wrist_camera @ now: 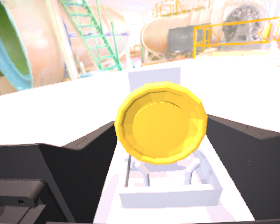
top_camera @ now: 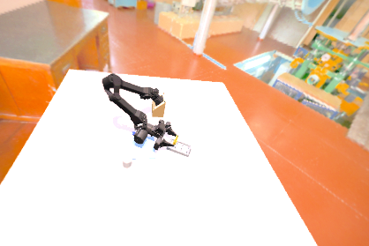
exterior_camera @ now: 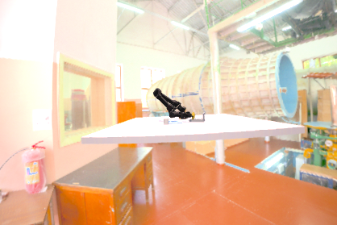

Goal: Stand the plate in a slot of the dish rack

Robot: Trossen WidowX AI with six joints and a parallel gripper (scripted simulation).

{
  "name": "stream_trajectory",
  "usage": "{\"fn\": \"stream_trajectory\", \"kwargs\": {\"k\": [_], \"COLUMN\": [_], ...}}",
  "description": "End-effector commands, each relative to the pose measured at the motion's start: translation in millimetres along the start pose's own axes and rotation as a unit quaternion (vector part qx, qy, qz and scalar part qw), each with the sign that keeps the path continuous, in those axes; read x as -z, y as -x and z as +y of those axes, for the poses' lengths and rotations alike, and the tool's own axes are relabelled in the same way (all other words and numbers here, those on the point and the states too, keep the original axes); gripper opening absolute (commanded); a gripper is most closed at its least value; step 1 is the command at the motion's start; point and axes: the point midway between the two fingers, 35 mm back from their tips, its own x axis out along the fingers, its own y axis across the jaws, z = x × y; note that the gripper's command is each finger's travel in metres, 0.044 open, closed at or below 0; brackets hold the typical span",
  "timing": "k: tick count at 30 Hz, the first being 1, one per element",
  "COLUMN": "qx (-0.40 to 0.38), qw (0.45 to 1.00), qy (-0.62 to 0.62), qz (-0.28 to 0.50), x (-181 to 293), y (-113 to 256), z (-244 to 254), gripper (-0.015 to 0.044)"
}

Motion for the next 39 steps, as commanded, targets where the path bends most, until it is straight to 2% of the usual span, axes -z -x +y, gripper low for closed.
{"fn": "stream_trajectory", "kwargs": {"k": [1, 9, 24, 33, 39], "qx": [0.001, 0.001, 0.0, 0.0, -0.004], "qw": [1.0, 1.0, 1.0, 1.0, 1.0], "qy": [0.001, 0.001, 0.002, 0.002, 0.003], "qz": [0.0, 0.0, 0.0, 0.0, 0.0], "x": [-2, -2, -1, -3, -65], "y": [0, 0, 0, 0, 4], "z": [-1, -1, -1, -1, -8], "gripper": [0.0, 0.0, 0.0394, 0.04, 0.04]}}
